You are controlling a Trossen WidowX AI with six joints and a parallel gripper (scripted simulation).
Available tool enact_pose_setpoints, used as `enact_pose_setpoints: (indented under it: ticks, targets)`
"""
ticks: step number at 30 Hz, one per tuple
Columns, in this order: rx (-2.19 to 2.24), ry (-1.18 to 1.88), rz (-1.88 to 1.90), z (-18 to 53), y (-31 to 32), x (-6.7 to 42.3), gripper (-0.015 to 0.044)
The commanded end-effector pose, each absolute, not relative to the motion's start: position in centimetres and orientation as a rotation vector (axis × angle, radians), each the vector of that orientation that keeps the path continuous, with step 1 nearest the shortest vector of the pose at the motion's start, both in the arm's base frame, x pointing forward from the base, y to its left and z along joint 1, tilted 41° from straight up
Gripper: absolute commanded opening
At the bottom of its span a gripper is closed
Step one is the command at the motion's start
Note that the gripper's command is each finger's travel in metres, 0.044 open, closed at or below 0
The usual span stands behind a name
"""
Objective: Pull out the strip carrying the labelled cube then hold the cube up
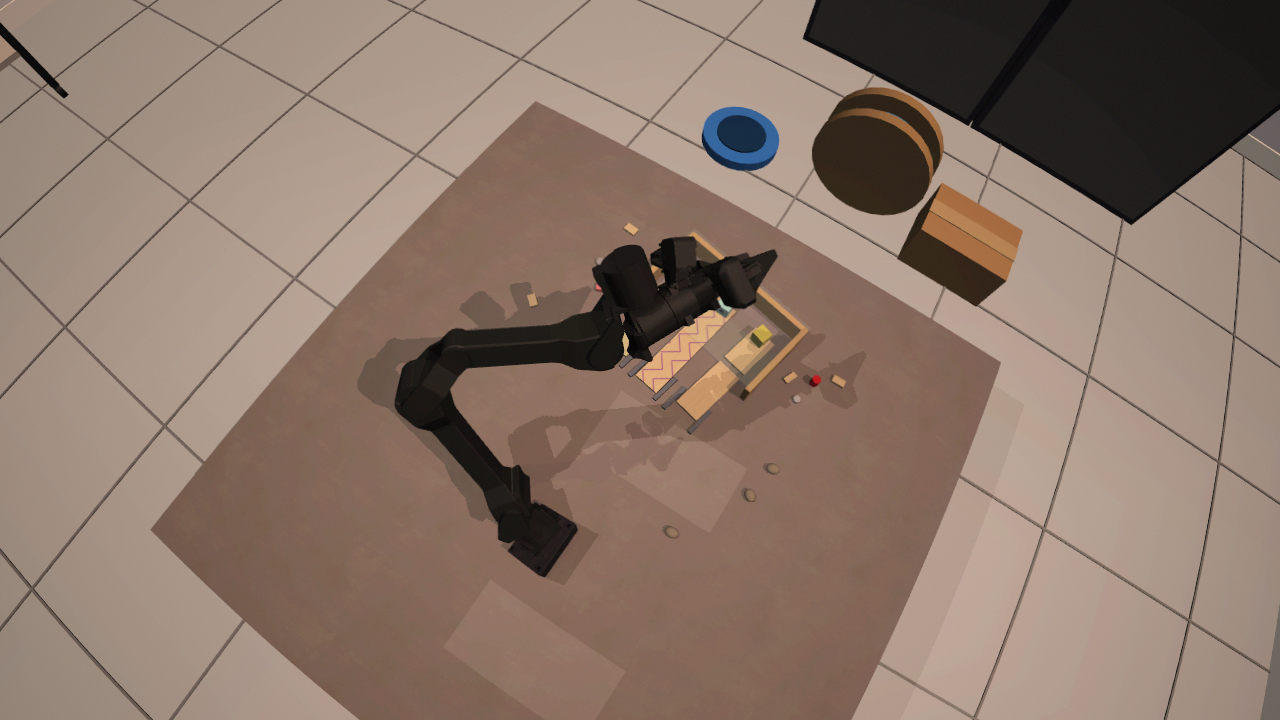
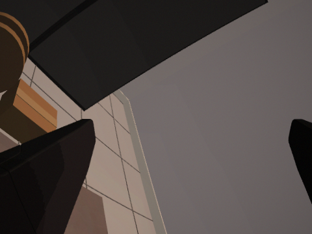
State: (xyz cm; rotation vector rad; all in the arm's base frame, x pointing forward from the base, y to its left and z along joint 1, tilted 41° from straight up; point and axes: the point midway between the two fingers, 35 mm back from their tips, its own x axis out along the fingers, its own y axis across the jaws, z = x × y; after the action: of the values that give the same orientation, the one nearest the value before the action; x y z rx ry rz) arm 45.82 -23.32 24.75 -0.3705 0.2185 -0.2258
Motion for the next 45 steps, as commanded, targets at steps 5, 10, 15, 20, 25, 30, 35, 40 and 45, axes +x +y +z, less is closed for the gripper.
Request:
enact_pose_setpoints:
  ticks: [5, 10, 15, 20, 25, 30, 35, 40, 45]
  targets:
    - [0.140, 0.427, 0.103, 16.6, -14.8, 40.3, 0.0400]
    - [0.530, 0.583, 0.273, 12.8, -8.7, 35.1, 0.0400]
    - [0.651, 0.630, 0.316, 12.0, -7.0, 33.5, 0.0400]
    - [0.651, 0.630, 0.316, 12.0, -7.0, 33.5, 0.0400]
    - [0.654, 0.658, 0.322, 11.7, -6.8, 33.9, 0.0348]
    - [0.654, 0.876, 0.374, 9.8, -4.8, 36.6, 0.0216]
    - [0.636, 1.114, 0.429, 7.7, -2.4, 38.4, 0.0085]
    - [0.610, 1.359, 0.479, 6.1, 0.0, 39.0, 0.0000]
    - [0.577, 1.574, 0.533, 5.0, 2.1, 38.4, 0.0000]
